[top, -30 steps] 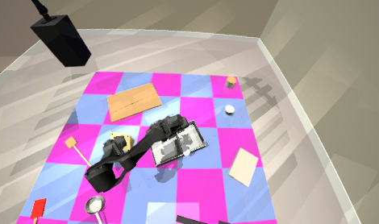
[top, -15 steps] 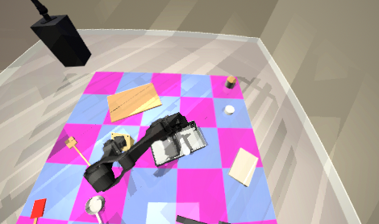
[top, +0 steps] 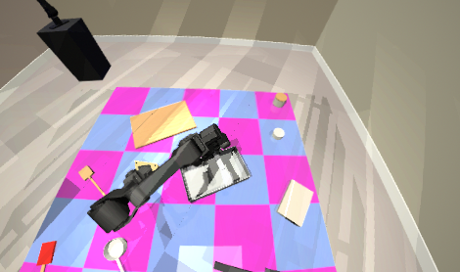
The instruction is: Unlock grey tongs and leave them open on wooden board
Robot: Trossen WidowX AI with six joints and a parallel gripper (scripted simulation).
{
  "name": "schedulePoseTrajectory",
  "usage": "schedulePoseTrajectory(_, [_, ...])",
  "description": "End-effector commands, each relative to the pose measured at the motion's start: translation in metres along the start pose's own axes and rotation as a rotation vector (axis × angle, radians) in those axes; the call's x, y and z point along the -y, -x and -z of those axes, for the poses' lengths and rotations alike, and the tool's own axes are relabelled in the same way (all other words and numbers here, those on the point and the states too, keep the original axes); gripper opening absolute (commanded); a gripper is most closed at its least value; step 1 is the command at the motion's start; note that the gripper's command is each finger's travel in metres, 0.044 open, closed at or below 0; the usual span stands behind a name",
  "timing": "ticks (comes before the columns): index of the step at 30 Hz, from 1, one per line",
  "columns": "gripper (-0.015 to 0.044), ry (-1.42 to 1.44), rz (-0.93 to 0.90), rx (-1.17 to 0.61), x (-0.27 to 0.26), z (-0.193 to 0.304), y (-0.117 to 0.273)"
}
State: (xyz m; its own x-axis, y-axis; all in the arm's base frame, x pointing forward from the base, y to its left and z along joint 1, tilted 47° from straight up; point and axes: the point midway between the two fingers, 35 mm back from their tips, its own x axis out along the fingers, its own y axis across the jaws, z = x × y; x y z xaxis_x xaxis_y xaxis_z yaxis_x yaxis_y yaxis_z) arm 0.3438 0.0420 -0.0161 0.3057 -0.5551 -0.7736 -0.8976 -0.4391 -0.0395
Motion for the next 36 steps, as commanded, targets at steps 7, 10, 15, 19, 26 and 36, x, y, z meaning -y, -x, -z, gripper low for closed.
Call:
schedulePoseTrajectory(7, [-0.0150, -0.043, -0.067, 0.007, 0.0016, -0.0017, -0.0003])
schedulePoseTrajectory(10, [-0.0150, -0.063, -0.108, 0.011, 0.0012, -0.0026, -0.0012])
schedulePoseTrajectory(15, [-0.0150, -0.098, -0.177, 0.011, 0.0001, -0.0037, -0.0021])
schedulePoseTrajectory(19, [-0.0150, -0.126, -0.232, 0.008, -0.0010, -0.0041, -0.0023])
schedulePoseTrajectory(26, [-0.0150, -0.174, -0.329, -0.007, -0.0034, -0.0041, -0.0016])
schedulePoseTrajectory(36, [-0.0150, -0.242, -0.466, -0.049, -0.0074, -0.0021, 0.0020])
